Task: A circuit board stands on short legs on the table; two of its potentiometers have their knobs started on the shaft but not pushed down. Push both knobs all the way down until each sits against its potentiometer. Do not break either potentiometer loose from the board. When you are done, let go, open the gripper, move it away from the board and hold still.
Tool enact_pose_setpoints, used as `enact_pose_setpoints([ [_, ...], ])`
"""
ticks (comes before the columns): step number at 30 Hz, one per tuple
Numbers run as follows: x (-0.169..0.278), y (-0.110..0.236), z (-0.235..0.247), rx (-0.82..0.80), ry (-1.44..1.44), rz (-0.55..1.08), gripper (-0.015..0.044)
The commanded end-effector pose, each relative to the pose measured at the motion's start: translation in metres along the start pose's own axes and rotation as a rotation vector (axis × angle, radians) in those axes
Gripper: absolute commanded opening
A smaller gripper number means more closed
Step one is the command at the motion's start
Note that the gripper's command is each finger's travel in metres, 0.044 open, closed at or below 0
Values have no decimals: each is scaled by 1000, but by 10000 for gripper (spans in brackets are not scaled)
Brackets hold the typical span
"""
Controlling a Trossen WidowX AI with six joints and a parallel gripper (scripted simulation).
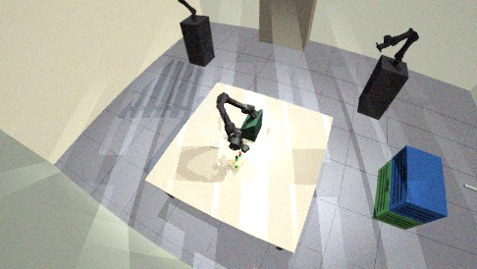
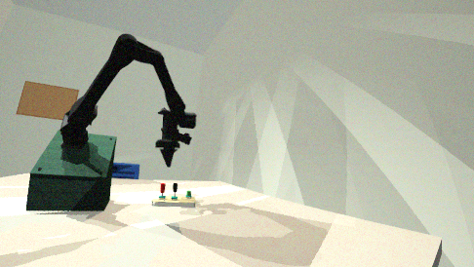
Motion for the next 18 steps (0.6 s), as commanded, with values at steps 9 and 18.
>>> enact_pose_setpoints([
  [9, 12, -35, -5, 59, 100, 62, 0],
  [18, 13, -40, -5, 59, 100, 62, 0],
])
Point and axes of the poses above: the point midway between the two fingers, 35 mm back from their tips, its own y axis back along the fingers, its own z axis across the jaws, x = y × z, the point moved 5 cm from there along y, back along the fingers
